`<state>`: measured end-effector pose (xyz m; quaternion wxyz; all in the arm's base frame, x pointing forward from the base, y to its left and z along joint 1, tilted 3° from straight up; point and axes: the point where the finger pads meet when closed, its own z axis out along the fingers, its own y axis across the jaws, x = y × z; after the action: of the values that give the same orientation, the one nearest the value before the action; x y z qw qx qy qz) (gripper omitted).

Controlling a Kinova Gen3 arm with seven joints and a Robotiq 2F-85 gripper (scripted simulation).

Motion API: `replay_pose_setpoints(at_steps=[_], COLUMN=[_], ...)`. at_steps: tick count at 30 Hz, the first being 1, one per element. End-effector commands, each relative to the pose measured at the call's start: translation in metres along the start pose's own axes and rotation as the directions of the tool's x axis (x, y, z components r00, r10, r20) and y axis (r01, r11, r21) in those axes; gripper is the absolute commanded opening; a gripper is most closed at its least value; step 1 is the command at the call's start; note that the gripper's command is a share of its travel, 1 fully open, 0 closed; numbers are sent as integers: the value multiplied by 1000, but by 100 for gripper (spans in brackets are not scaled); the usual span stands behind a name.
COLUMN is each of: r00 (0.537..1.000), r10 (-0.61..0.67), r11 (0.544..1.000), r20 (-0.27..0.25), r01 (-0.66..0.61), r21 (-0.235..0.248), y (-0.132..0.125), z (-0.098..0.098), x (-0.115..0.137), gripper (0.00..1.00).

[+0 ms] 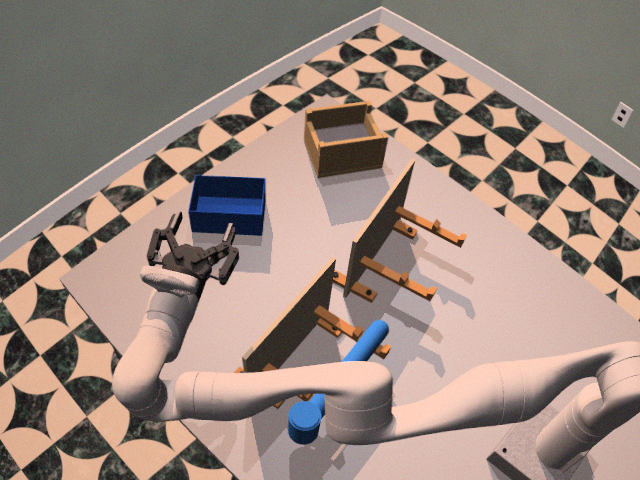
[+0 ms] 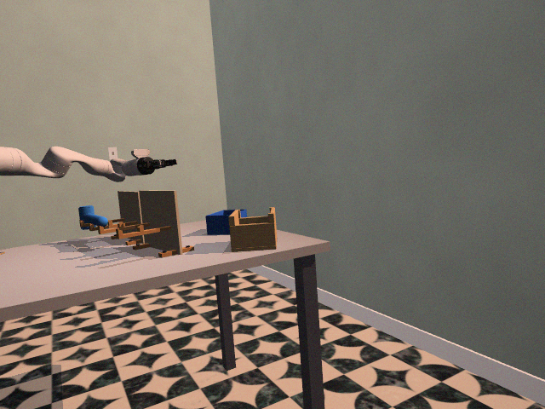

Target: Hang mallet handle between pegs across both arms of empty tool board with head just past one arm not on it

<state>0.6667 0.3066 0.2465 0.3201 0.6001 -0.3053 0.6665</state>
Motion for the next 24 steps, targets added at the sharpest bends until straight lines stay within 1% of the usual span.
replay_pose_setpoints(at_steps=[1, 5, 7, 9, 12, 13, 21, 24], r00=[998, 986, 972, 972, 938, 927, 866, 834], r10=[18, 39, 54, 54, 79, 87, 121, 136], r11=[1000, 999, 998, 998, 996, 995, 991, 988], r20=[58, 164, 229, 229, 336, 364, 485, 534], r01=[-19, -36, -46, -46, -60, -63, -73, -75], r21=[8, -19, -37, -37, -68, -77, -116, -134], y=[9, 27, 38, 38, 58, 63, 87, 97], z=[-10, -21, -27, -27, -38, -41, -55, -61], x=[5, -1, -5, -5, -11, -13, -21, -24], gripper=[100, 100, 100, 100, 100, 100, 100, 100])
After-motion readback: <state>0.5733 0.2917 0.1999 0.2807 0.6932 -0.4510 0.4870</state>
